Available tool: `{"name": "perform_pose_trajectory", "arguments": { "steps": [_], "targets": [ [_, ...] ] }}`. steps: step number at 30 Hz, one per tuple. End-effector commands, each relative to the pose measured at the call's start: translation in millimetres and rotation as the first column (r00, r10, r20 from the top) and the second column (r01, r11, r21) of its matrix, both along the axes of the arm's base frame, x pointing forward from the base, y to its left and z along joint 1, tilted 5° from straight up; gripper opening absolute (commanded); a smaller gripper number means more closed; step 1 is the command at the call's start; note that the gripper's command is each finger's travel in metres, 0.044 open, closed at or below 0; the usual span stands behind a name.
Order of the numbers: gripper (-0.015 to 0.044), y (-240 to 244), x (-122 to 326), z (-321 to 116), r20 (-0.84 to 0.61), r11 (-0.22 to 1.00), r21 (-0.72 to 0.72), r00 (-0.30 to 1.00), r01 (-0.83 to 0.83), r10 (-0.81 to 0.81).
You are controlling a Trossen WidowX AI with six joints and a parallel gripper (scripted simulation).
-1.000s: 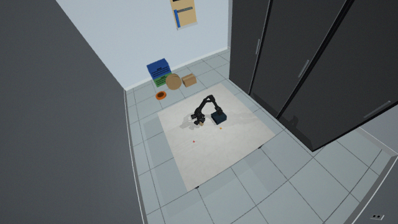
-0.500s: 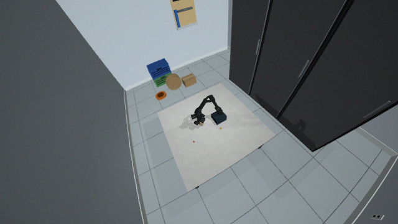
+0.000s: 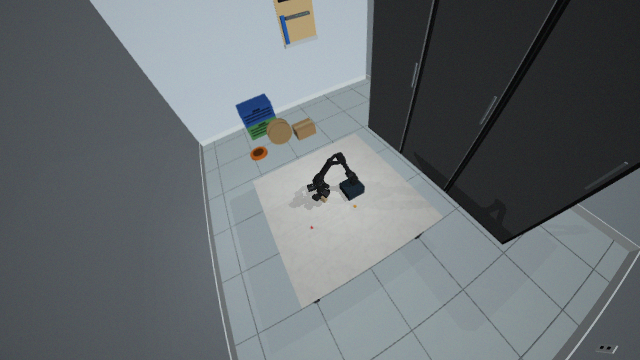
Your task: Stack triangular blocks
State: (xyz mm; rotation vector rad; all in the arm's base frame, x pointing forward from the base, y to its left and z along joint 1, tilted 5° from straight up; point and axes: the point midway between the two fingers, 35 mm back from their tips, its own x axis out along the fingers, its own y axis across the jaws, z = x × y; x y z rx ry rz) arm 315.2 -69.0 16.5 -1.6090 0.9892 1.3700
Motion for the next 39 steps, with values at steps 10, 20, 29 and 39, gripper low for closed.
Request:
{"name": "perform_pose_trajectory", "arguments": {
  "steps": [10,20,29,39],
  "targets": [
    [0.0105,0,0,0,0.000,1.000,0.000,1.000,0.000,0.000],
    [0.0368,0,0,0,0.000,1.000,0.000,1.000,0.000,0.000],
    [0.0440,0,0,0,0.000,1.000,0.000,1.000,0.000,0.000],
    [0.0440,7,-11,107,0.000,1.000,0.001,1.000,0.001,-0.001]
  ]
}}
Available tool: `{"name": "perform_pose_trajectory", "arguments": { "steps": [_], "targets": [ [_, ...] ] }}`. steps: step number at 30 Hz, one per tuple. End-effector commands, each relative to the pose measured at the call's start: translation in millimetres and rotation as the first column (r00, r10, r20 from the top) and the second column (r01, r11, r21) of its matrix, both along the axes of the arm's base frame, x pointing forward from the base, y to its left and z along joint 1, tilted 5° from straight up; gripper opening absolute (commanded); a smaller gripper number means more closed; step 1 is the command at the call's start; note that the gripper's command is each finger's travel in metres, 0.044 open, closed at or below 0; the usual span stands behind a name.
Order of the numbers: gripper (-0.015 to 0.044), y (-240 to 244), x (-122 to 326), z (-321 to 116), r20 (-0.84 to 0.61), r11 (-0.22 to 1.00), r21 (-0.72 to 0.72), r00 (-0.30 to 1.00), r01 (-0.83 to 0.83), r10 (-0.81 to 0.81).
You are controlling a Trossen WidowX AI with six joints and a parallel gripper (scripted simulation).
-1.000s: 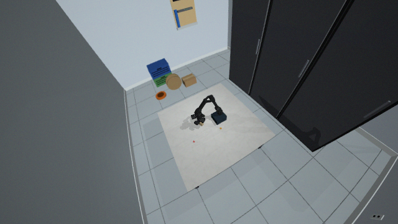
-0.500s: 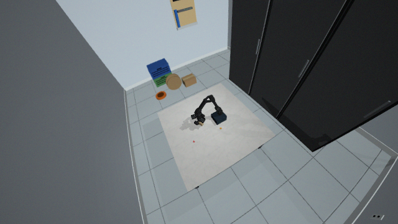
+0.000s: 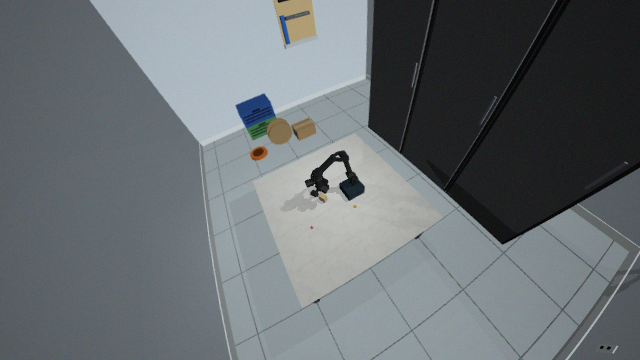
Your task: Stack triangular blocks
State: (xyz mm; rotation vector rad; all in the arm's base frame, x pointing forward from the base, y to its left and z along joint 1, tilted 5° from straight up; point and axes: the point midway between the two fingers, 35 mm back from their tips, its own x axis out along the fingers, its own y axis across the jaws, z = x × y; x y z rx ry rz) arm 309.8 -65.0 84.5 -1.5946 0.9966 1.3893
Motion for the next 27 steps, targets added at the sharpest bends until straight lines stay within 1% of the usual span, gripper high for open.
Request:
{"name": "perform_pose_trajectory", "arguments": {
  "steps": [1,5,6,27],
  "targets": [
    [0.0440,3.6,-6.7,41.3,0.020,1.000,-0.004,1.000,0.000,0.000],
    [0.0440,3.6,-6.7,41.3,0.020,1.000,-0.004,1.000,0.000,0.000],
    [0.0440,2.1,-1.0,40.5,0.046,1.000,-0.008,0.999,-0.002,0.002],
    [0.0440,2.1,-1.0,40.5,0.046,1.000,-0.008,0.999,-0.002,0.002]
  ]
}}
